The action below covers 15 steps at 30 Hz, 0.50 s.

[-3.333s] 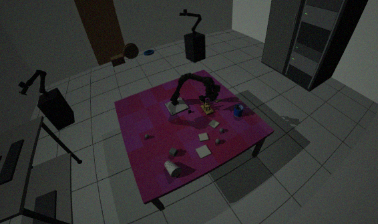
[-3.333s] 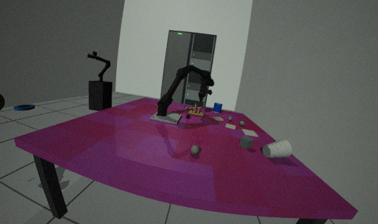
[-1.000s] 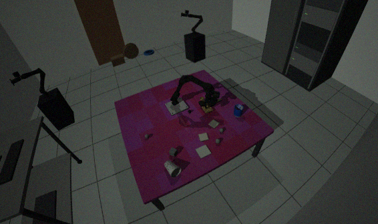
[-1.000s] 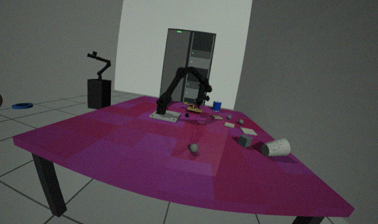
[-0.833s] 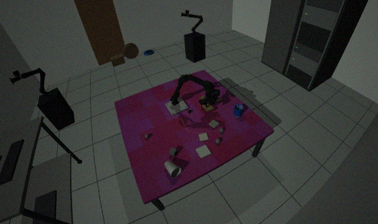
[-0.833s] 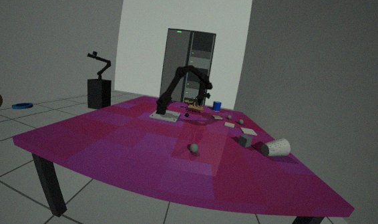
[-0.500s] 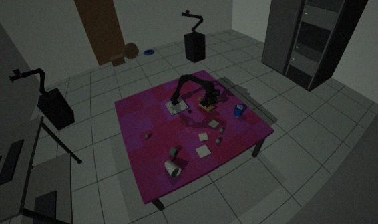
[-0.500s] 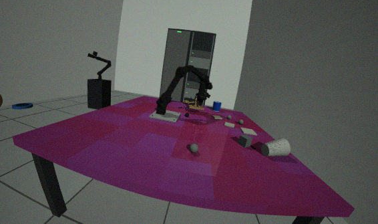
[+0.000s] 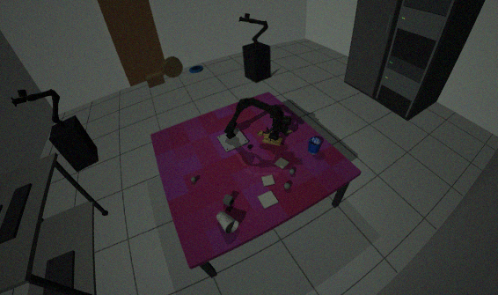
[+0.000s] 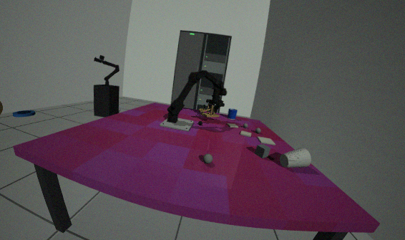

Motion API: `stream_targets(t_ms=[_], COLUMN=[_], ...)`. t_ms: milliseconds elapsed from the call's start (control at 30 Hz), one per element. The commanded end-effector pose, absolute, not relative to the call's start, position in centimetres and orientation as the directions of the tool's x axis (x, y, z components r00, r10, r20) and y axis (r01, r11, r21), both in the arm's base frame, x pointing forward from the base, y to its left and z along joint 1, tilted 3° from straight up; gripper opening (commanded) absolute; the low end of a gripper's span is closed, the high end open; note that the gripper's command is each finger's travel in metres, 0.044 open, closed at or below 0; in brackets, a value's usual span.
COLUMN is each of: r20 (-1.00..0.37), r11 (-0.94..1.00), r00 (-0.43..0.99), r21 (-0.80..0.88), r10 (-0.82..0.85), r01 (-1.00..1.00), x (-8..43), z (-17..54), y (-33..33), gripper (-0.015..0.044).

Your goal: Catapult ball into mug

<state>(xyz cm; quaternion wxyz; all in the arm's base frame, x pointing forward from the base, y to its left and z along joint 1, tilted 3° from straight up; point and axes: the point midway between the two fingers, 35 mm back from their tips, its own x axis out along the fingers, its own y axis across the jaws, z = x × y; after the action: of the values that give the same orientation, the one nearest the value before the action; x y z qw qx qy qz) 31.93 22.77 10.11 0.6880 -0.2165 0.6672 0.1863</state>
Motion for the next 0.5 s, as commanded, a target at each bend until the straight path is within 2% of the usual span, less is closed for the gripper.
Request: stream_targets(t_ms=[0, 467], r20=[-0.999, -0.999], r11=[0.814, 0.814], r00=[0.042, 0.042], r21=[-0.047, -0.047], r10=[-0.028, -0.028], r01=[-0.579, -0.579], x=[31.8, 32.0], z=[10.3, 8.6], y=[23.4, 23.4], gripper=[0.0000, 0.0000])
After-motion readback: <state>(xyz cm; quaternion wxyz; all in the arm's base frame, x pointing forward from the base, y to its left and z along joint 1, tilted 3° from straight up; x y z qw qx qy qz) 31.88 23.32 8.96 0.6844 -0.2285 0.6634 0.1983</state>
